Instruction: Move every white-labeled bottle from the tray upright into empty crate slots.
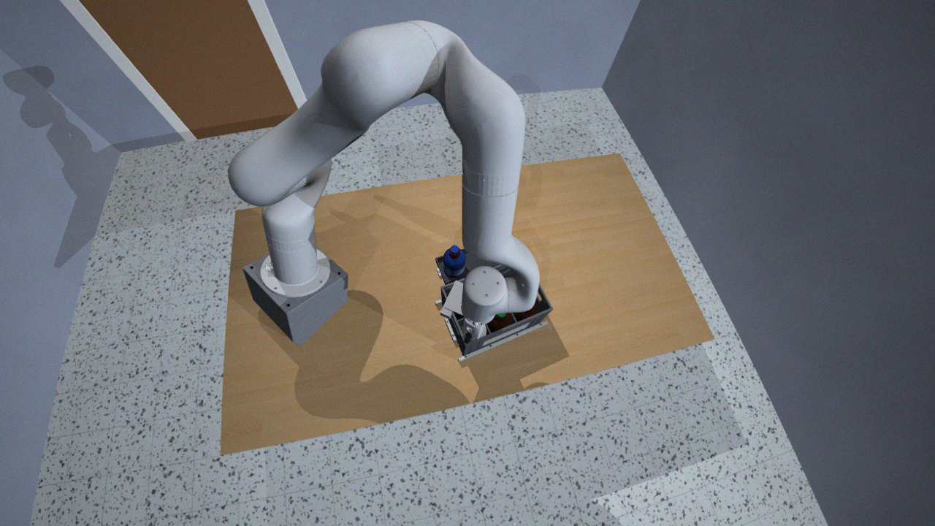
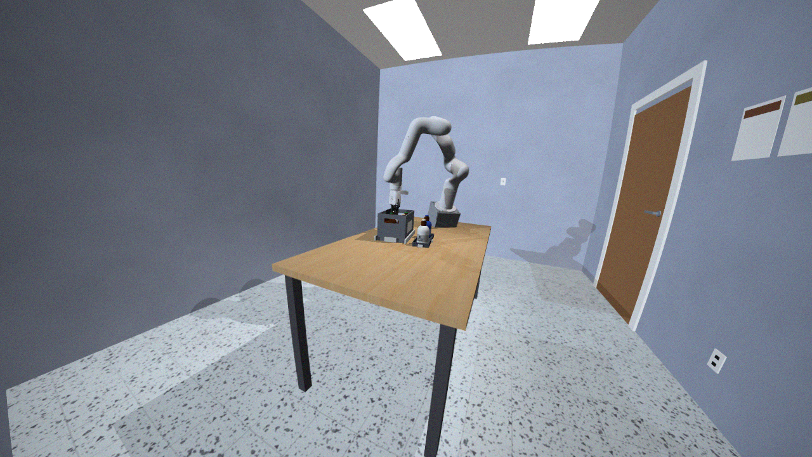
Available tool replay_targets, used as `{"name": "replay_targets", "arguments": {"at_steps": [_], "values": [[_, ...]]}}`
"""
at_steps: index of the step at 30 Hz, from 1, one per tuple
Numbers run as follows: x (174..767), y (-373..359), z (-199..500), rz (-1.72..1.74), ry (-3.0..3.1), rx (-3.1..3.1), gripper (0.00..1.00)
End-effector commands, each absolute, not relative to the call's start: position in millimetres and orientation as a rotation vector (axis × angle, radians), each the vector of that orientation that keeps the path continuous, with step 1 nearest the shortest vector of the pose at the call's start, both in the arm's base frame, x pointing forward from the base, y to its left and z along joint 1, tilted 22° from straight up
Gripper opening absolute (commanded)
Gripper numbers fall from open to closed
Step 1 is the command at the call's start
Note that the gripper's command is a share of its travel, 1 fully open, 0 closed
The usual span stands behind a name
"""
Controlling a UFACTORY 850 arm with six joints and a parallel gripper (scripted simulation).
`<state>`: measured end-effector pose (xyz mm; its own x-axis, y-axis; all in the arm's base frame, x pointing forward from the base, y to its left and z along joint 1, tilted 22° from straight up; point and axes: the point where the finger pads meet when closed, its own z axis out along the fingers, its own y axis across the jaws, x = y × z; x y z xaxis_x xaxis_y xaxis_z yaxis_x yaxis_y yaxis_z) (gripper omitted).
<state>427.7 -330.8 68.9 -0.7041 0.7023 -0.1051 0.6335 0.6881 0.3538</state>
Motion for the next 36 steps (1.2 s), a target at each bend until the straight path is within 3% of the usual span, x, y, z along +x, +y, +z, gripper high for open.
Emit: {"name": "replay_targets", "arguments": {"at_steps": [1,3,4,36], "values": [[427.7,-330.9,69.1,0.431,2.667,1.073,0.00],[427.7,-330.9,69.1,0.431,2.667,1.073,0.00],[427.7,-330.9,69.1,0.431,2.667,1.073,0.66],[427.7,-330.9,69.1,0.431,2.667,1.073,0.66]]}}
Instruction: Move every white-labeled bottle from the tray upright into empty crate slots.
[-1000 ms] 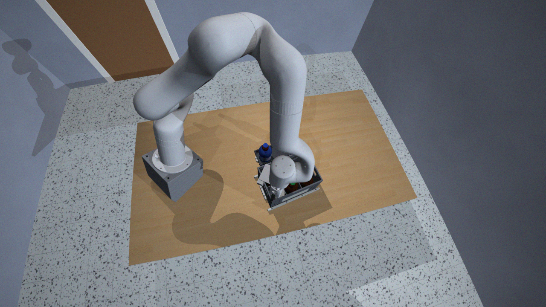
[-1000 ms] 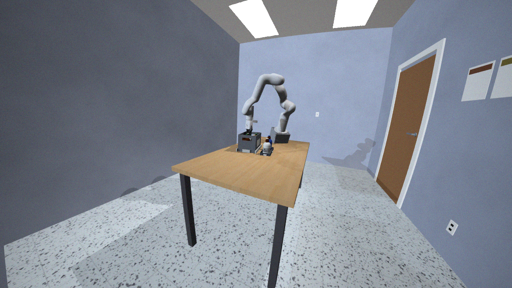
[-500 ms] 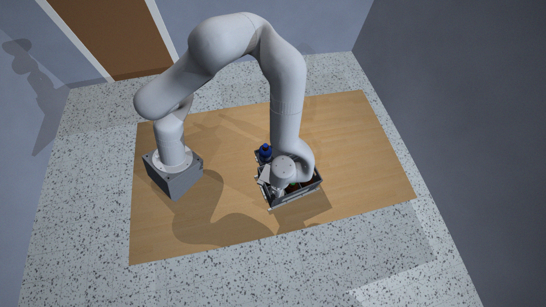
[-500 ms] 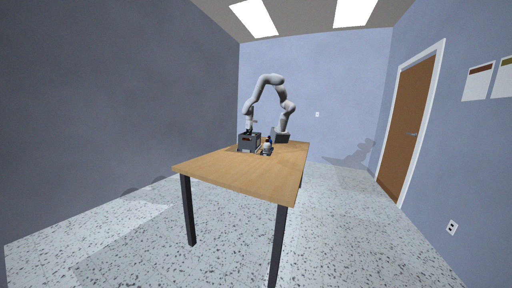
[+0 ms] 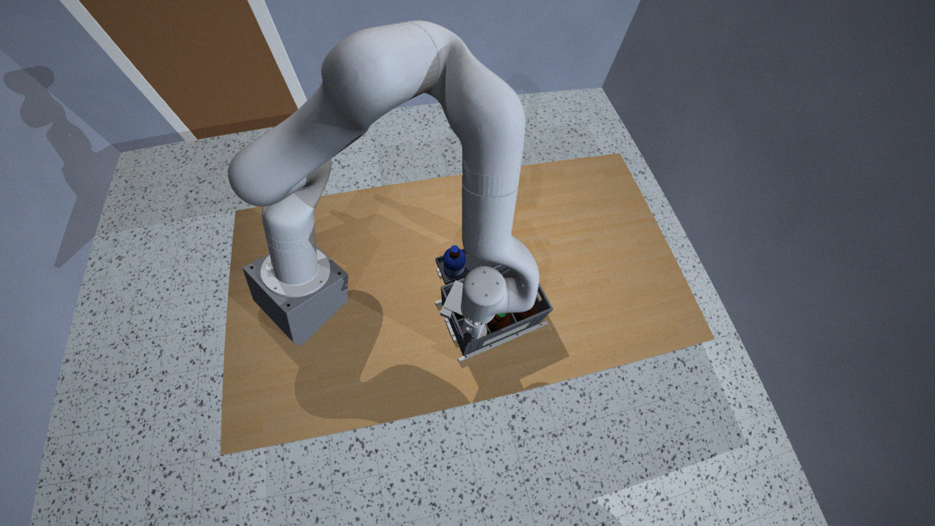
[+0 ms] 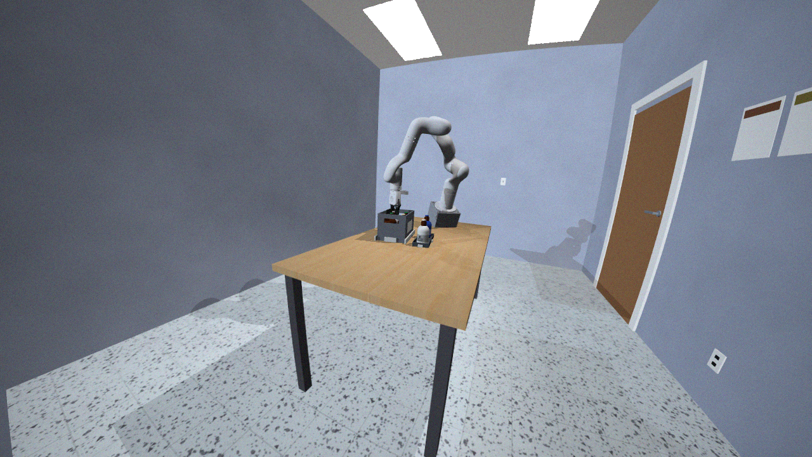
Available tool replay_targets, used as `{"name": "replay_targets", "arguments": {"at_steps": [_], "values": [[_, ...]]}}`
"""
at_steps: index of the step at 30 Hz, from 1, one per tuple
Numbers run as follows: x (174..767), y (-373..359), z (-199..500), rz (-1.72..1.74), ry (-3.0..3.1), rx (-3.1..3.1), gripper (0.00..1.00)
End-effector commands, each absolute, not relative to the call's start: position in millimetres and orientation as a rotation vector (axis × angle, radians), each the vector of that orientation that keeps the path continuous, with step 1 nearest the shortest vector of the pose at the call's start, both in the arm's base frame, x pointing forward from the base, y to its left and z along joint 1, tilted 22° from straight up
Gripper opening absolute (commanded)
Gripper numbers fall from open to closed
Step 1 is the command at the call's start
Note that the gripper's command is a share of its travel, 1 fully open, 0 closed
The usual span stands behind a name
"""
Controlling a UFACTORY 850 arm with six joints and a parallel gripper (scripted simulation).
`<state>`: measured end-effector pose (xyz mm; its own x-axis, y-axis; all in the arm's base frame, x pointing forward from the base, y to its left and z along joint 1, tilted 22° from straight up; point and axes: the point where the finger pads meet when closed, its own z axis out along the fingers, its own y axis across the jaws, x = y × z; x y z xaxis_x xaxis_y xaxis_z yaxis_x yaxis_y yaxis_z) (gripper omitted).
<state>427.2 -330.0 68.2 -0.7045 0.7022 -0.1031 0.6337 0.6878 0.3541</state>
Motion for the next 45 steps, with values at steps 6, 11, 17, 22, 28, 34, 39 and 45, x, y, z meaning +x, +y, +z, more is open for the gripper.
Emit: {"name": "replay_targets", "arguments": {"at_steps": [6,11,17,22,28,34,39,45], "values": [[427.7,-330.9,69.1,0.431,2.667,1.073,0.66],[427.7,-330.9,69.1,0.431,2.667,1.073,0.66],[427.6,-330.9,69.4,0.431,2.667,1.073,0.66],[427.3,-331.1,70.4,0.431,2.667,1.073,0.66],[425.7,-332.0,75.1,0.431,2.667,1.073,0.66],[422.6,-333.8,83.9,0.431,2.667,1.073,0.66],[420.7,-334.9,89.6,0.431,2.667,1.073,0.66],[416.0,-337.5,103.0,0.431,2.667,1.073,0.66]]}}
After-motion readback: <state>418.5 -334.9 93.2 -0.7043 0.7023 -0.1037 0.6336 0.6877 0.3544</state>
